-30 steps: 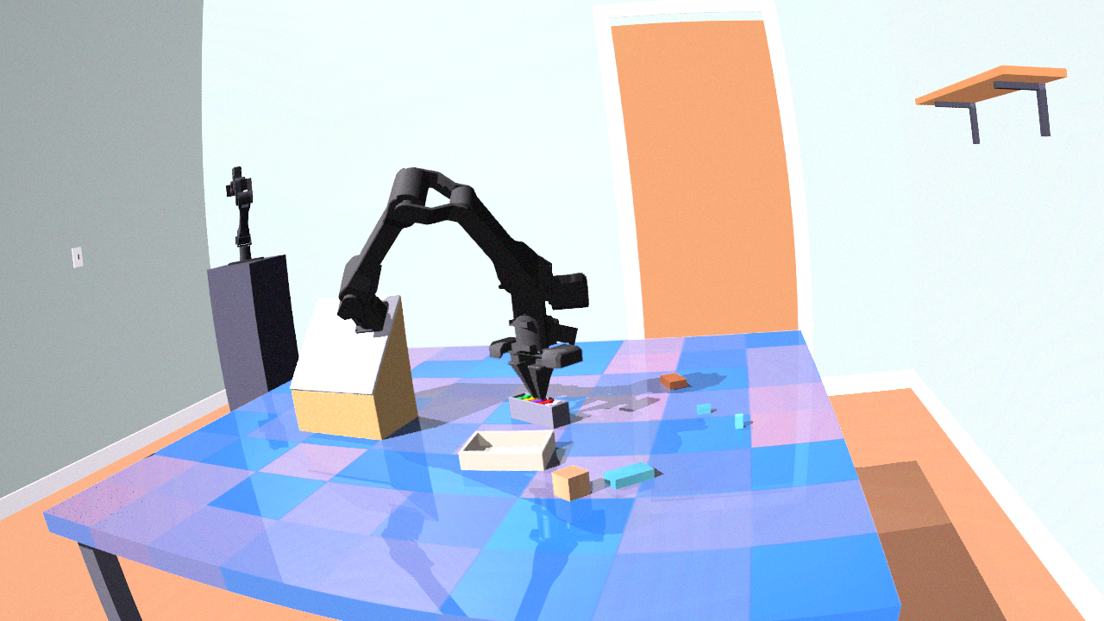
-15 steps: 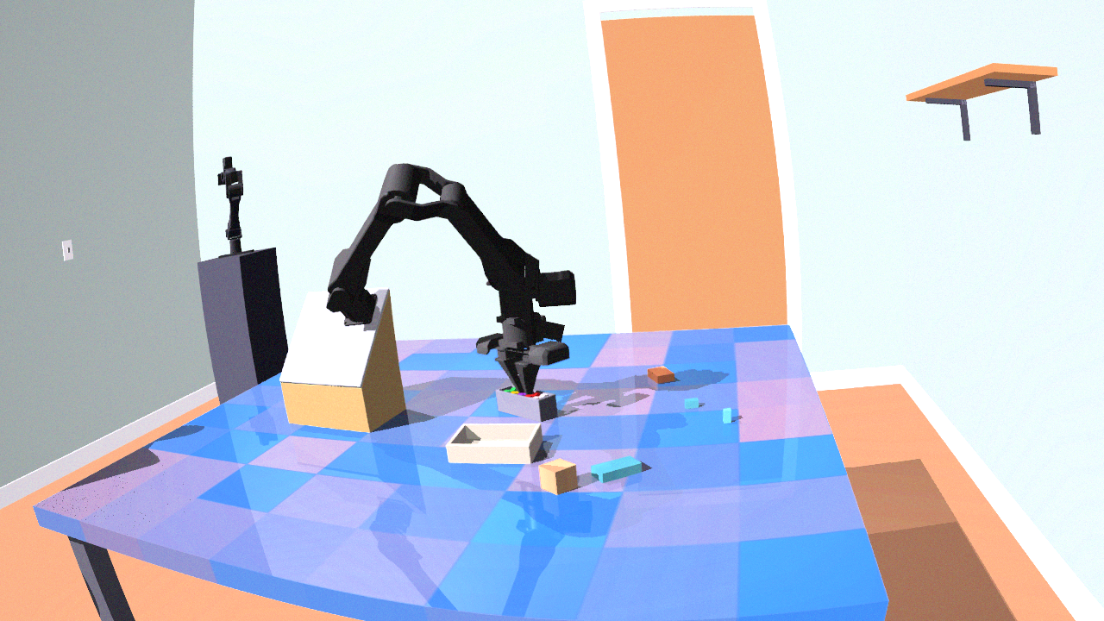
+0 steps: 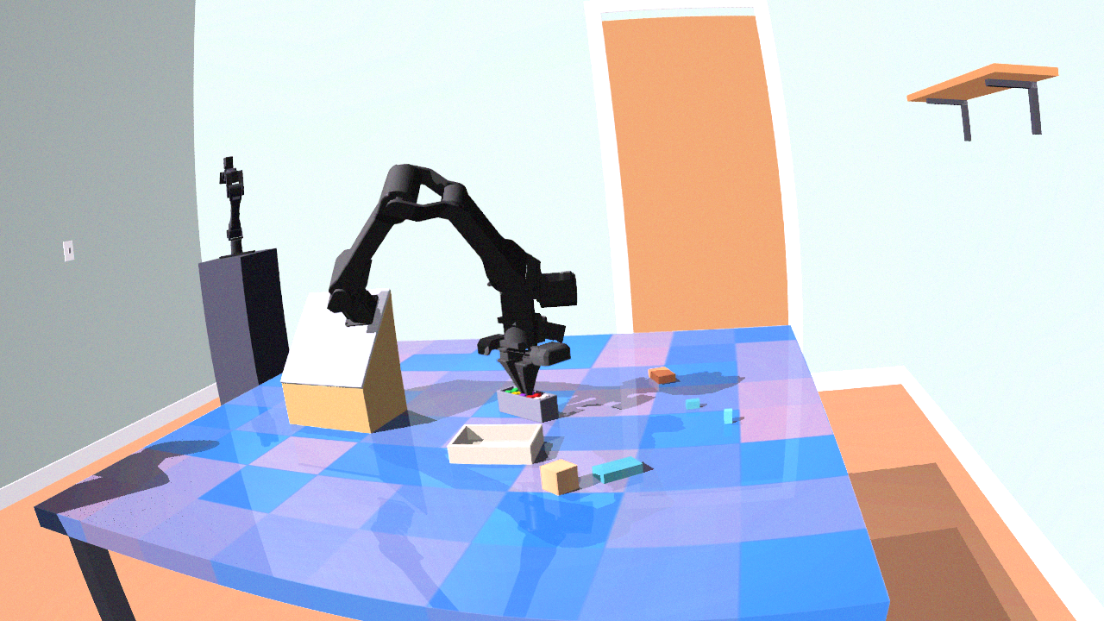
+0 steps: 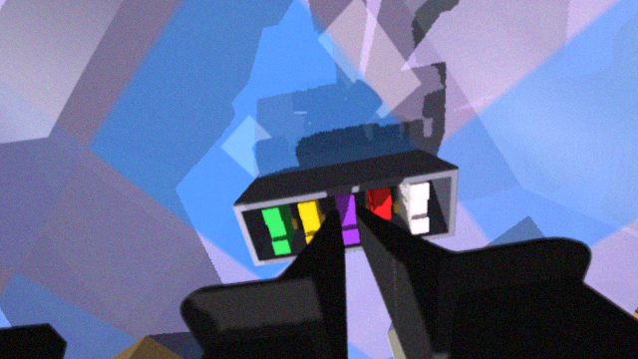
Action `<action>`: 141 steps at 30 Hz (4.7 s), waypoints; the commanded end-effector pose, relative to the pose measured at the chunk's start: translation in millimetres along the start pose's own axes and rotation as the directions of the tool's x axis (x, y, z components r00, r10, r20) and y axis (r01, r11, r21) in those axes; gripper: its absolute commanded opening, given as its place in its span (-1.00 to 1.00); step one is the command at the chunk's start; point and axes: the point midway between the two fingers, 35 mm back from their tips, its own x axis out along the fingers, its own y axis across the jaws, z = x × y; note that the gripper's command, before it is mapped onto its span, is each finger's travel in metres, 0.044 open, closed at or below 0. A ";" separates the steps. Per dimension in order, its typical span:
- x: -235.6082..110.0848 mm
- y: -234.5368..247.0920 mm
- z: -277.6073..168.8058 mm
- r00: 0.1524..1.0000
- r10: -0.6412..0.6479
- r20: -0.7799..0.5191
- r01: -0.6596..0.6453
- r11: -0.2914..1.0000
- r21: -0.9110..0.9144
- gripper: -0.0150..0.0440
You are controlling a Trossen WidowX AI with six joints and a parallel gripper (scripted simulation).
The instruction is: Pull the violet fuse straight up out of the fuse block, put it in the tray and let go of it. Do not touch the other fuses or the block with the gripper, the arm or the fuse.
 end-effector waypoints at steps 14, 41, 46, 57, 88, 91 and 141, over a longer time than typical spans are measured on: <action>-6.0 -0.2 0.2 1.000 0.000 0.000 0.000 1.000 0.000 -0.49; -19.2 -0.3 0.5 1.000 0.000 0.000 0.000 1.000 -0.002 -0.49; -21.7 -0.3 0.5 1.000 0.000 0.000 0.000 1.000 -0.002 -0.49; -27.1 -0.2 0.4 1.000 0.000 -0.001 0.000 1.000 -0.003 -0.49; -50.2 0.1 0.2 1.000 0.000 -0.002 0.000 1.000 -0.005 -0.49; -55.1 0.1 0.2 1.000 0.000 -0.002 0.000 1.000 -0.005 -0.49; -49.6 -107.6 -163.8 1.000 -0.004 -0.008 0.004 1.000 -0.004 -0.49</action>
